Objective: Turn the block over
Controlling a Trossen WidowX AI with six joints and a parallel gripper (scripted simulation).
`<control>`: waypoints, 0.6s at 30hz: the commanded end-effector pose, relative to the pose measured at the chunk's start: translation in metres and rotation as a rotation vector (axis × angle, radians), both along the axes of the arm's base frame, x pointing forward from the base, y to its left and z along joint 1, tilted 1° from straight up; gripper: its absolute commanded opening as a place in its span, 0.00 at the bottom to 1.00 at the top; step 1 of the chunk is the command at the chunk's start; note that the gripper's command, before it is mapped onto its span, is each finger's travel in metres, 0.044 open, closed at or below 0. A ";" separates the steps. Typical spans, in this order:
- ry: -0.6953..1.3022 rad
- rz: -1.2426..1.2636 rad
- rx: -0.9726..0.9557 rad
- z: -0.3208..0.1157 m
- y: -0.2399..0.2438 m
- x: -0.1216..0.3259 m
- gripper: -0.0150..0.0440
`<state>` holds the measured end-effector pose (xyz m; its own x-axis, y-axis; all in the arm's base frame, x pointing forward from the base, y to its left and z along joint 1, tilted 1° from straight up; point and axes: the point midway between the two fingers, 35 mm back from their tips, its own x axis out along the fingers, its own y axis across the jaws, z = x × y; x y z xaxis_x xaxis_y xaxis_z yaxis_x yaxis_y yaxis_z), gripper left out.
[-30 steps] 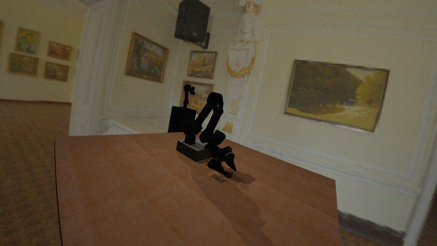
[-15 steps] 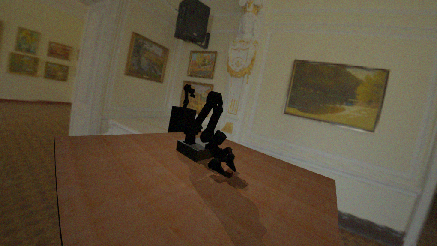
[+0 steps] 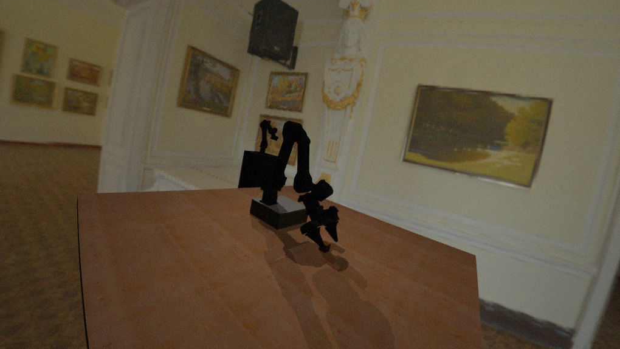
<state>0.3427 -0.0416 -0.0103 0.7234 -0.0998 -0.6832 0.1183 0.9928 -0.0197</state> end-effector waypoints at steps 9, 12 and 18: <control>0.265 -0.009 0.031 0.056 0.004 -0.035 1.00; 0.265 -0.009 0.031 0.056 0.004 -0.035 1.00; 0.265 -0.009 0.031 0.056 0.004 -0.035 1.00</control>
<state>0.3130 -0.0369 0.0427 0.5378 -0.0779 -0.8394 0.1137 0.9933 -0.0193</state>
